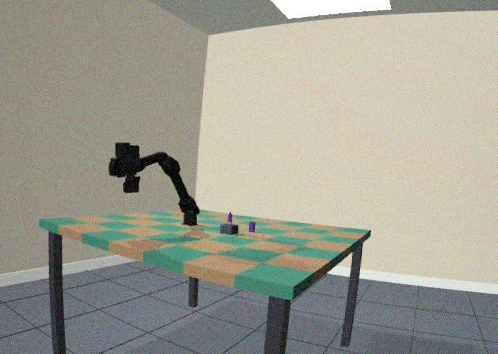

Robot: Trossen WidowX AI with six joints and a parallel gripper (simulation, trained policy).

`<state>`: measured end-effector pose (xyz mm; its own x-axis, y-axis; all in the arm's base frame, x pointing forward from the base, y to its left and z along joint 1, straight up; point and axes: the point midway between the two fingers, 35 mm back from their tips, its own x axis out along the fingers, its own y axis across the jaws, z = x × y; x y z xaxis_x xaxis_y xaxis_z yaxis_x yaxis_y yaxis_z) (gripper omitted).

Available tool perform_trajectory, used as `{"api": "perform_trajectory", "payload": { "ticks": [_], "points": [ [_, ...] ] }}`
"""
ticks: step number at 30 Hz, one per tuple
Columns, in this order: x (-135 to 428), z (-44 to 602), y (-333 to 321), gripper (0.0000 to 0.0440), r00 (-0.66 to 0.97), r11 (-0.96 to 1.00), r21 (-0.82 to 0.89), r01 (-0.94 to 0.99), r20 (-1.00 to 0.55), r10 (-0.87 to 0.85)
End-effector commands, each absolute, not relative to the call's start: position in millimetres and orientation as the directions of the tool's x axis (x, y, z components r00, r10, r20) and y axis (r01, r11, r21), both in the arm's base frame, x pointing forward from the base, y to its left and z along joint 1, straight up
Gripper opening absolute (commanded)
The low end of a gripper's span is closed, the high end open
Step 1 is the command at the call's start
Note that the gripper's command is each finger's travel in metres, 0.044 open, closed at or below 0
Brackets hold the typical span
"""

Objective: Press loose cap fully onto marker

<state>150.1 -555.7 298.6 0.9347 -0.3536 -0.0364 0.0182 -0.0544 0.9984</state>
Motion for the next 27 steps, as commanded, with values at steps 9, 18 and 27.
{"api": "perform_trajectory", "payload": {
  "ticks": [9,18,27],
  "points": [
    [197,307,-532,0.0242,0.95,-0.08,0.995,0.054,-0.076,-0.303],
    [230,308,-513,0.0254,0.959,-0.105,0.991,0.086,-0.11,-0.26],
    [262,307,-492,0.0264,0.965,-0.128,0.984,0.124,-0.149,-0.215]
  ]
}}
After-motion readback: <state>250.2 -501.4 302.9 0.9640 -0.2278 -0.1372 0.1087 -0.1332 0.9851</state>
